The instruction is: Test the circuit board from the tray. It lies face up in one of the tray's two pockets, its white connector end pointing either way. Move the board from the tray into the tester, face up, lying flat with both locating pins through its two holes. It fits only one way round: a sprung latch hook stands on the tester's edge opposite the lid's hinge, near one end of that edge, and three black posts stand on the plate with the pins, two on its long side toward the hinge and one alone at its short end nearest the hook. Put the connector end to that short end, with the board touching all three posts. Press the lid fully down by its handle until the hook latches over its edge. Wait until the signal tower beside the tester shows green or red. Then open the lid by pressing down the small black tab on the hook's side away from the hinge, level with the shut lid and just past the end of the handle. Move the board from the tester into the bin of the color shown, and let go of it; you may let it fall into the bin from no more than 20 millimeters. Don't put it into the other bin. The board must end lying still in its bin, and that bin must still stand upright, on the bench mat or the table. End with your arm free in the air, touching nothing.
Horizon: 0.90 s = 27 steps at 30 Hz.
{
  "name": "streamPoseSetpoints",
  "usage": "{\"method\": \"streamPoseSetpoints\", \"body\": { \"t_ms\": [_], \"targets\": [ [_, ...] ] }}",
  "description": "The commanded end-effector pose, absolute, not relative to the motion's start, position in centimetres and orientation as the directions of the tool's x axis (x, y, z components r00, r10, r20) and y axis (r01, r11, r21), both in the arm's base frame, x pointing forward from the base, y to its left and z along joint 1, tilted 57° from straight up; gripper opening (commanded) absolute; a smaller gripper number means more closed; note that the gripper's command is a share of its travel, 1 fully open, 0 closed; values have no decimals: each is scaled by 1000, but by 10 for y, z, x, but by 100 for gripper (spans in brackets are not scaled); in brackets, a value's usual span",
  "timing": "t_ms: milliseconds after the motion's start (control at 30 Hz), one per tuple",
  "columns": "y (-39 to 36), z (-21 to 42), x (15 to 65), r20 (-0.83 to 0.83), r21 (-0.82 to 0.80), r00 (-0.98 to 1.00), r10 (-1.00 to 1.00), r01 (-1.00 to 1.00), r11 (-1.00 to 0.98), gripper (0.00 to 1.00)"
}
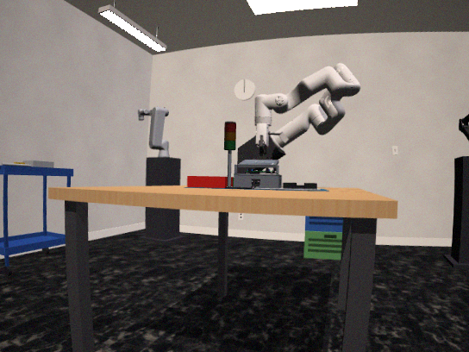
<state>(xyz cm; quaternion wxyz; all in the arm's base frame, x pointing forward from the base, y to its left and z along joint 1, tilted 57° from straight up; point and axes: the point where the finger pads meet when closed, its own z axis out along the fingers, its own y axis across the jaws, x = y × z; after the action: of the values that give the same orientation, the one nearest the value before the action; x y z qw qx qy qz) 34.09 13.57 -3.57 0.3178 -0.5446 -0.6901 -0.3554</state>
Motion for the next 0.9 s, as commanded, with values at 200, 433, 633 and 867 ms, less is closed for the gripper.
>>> {"method": "streamPoseSetpoints", "body": {
  "t_ms": [200,433,633,867],
  "targets": [
    [147,-44,339,825,147,-206,526,977,153,0],
    [155,-49,338,825,147,-206,527,977,153,0],
    [159,-52,337,825,147,-206,526,977,153,0],
    [162,-54,337,825,147,-206,527,977,153,0]
  ]
}}
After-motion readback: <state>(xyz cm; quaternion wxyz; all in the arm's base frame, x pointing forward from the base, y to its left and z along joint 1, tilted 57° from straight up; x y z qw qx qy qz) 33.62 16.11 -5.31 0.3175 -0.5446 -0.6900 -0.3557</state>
